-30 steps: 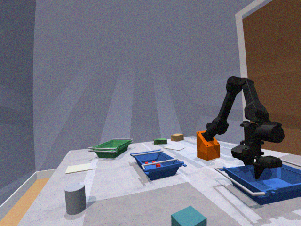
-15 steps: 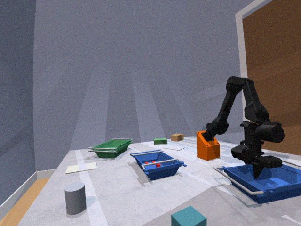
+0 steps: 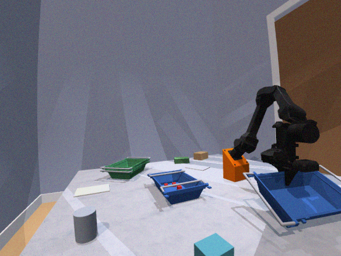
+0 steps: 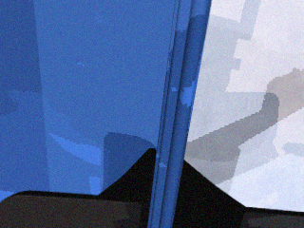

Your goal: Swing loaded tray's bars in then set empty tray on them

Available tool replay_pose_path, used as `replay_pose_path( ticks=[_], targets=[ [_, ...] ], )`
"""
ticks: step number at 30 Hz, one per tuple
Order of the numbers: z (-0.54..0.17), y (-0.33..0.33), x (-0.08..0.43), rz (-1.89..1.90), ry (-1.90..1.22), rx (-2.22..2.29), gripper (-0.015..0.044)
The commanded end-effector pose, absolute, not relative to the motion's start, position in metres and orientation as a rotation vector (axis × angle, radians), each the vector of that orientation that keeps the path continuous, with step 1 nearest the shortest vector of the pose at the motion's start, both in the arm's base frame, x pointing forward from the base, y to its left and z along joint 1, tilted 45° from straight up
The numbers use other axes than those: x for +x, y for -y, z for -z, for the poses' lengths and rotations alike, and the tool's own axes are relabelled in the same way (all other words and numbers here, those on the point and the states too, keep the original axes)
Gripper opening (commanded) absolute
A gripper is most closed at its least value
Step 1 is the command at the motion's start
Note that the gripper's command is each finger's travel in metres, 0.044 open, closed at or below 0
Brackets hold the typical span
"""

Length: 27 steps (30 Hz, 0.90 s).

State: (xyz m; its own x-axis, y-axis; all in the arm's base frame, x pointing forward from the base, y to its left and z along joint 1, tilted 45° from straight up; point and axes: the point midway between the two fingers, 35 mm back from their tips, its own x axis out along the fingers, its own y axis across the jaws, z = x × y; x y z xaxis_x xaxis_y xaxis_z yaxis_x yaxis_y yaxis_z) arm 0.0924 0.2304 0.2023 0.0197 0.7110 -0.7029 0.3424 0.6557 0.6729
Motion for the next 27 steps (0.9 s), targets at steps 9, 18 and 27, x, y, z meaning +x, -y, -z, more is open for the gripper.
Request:
replay_pose_path(
  ticks=[9, 18, 27],
  targets=[
    [-0.220, -0.211, 0.089, -0.360, -1.581, 0.894, 0.0000],
    [-0.253, -0.187, 0.095, -0.351, -1.580, 0.880, 0.0000],
    [-0.288, -0.161, 0.092, -0.354, -1.580, 0.887, 0.0000]
  ],
)
